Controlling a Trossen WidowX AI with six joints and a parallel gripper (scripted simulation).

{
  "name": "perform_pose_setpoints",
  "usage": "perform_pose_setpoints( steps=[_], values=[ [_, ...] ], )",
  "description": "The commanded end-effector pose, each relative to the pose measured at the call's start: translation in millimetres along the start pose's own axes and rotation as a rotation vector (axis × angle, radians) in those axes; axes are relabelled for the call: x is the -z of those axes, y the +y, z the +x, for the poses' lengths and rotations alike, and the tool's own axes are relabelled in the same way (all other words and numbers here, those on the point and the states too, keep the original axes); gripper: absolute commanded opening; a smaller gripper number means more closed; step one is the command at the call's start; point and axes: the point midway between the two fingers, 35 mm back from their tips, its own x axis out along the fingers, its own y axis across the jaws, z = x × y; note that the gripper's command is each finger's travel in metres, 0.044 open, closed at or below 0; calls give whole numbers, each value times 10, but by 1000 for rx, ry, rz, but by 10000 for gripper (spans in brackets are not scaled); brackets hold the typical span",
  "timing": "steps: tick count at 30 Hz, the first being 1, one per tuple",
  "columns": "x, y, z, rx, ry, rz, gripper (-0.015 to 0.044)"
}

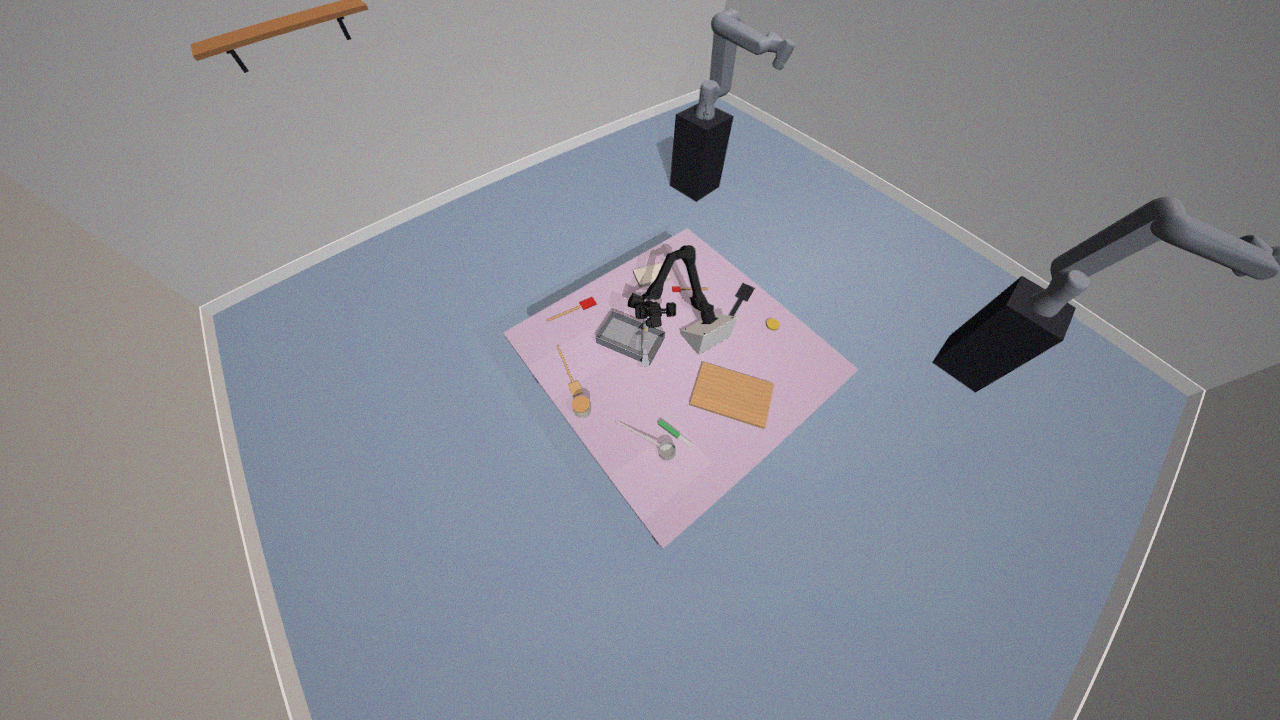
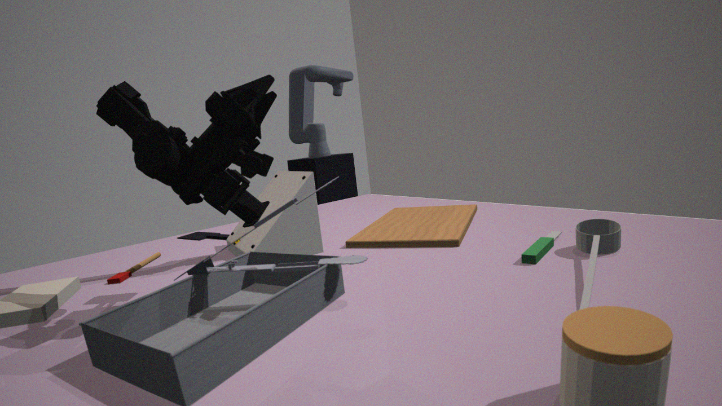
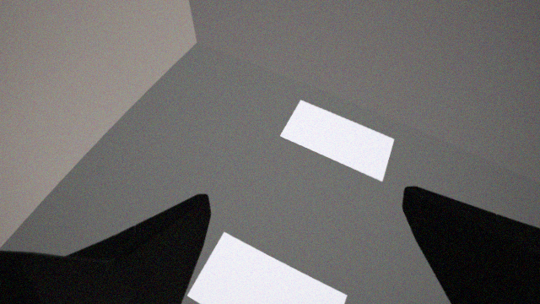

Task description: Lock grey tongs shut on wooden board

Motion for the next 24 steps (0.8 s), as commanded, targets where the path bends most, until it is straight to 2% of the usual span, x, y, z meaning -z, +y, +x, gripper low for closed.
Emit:
perform_pose_setpoints(
  steps=[1, 6, 12, 17, 20, 23, 24],
  values=[
    [0, 0, 0, 0, 0, 0, 426],
    [-218, 95, 111, -11, -143, 116, 295],
    [-853, 129, 310, -22, -646, 445, 137],
    [-1236, 28, 252, -11, -1108, 529, 6],
    [-1330, -44, 278, -1, -1277, 535, -73],
    [-1356, -69, 235, 5, -1342, 530, -150],
    [-1371, -82, 198, -1, -1395, 541, -150]
  ],
)
